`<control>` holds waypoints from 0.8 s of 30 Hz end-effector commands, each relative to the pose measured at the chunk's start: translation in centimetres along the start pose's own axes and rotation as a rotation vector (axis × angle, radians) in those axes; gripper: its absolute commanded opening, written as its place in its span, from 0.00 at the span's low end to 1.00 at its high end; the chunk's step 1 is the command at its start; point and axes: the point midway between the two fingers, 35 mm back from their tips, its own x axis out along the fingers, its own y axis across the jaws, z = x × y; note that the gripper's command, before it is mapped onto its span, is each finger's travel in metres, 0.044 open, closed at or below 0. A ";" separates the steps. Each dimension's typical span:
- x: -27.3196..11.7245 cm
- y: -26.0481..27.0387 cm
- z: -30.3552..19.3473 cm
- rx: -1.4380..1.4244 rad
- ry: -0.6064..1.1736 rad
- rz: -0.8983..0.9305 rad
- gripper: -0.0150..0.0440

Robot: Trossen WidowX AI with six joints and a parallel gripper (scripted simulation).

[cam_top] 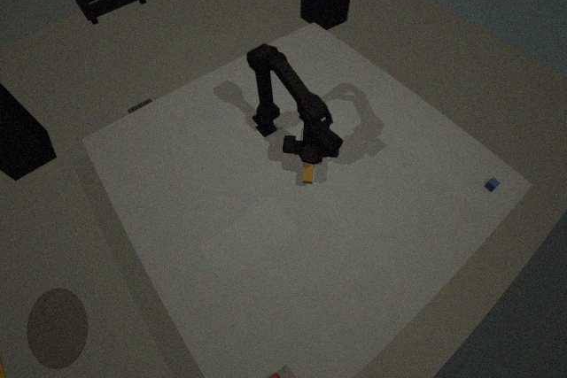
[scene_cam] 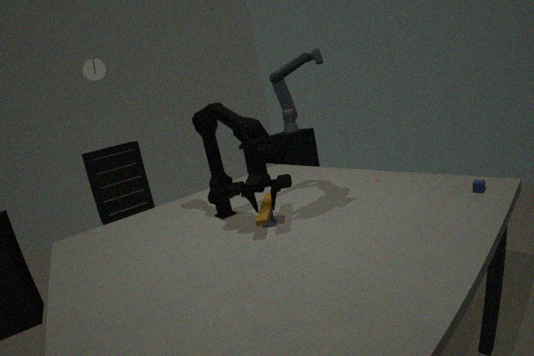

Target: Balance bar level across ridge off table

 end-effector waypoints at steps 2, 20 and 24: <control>0.0 0.0 0.0 0.000 0.000 -0.001 0.83; -10.0 0.0 0.0 0.000 0.000 0.000 1.00; -10.0 0.0 0.0 0.000 0.000 0.000 1.00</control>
